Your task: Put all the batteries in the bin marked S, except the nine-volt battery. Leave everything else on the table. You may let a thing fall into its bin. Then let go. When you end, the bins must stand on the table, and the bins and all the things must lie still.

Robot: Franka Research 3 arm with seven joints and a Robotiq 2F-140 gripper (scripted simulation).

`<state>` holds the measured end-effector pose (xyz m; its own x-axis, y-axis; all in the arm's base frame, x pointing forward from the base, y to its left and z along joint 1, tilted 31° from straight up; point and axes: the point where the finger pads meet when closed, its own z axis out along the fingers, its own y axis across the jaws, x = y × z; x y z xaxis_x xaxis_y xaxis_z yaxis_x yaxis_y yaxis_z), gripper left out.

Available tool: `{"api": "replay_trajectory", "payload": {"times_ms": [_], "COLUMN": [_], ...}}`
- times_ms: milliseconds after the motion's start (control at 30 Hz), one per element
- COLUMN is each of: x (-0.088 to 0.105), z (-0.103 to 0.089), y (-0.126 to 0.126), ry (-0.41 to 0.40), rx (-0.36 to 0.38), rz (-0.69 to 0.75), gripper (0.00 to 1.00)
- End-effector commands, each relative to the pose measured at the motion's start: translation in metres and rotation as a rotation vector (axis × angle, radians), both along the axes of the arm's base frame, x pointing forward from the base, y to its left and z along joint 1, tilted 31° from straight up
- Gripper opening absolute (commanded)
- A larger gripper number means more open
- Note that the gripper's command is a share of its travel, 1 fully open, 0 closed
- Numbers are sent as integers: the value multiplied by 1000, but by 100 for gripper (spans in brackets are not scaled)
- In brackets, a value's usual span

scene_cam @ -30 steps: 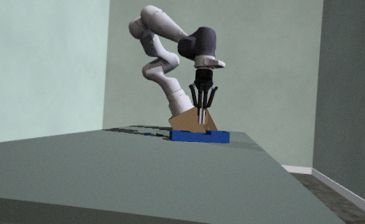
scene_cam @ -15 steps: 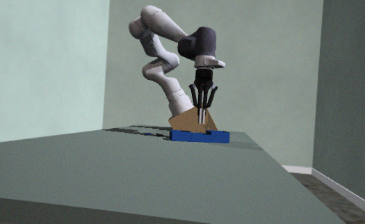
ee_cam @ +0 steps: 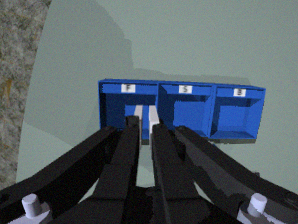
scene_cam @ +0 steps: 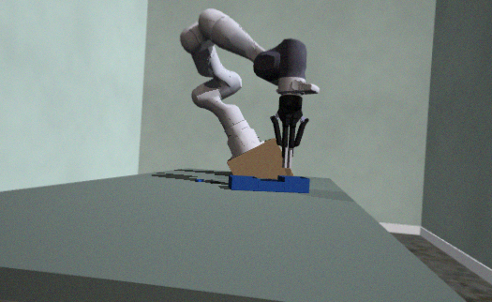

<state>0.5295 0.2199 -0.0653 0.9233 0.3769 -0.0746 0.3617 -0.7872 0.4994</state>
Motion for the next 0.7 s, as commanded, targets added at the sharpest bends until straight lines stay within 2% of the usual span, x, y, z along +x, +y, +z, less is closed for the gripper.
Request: {"api": "replay_trajectory", "payload": {"times_ms": [0,233,600,667], "x": [-7,-12,-8,-8], "z": [-8,-15,-40,-40], "y": [13,24,9,9], "ry": [-13,-13,-13,-13], "rx": [0,0,0,0], "rz": [-30,-30,-30,-30], "gripper": [5,5,5,5]}}
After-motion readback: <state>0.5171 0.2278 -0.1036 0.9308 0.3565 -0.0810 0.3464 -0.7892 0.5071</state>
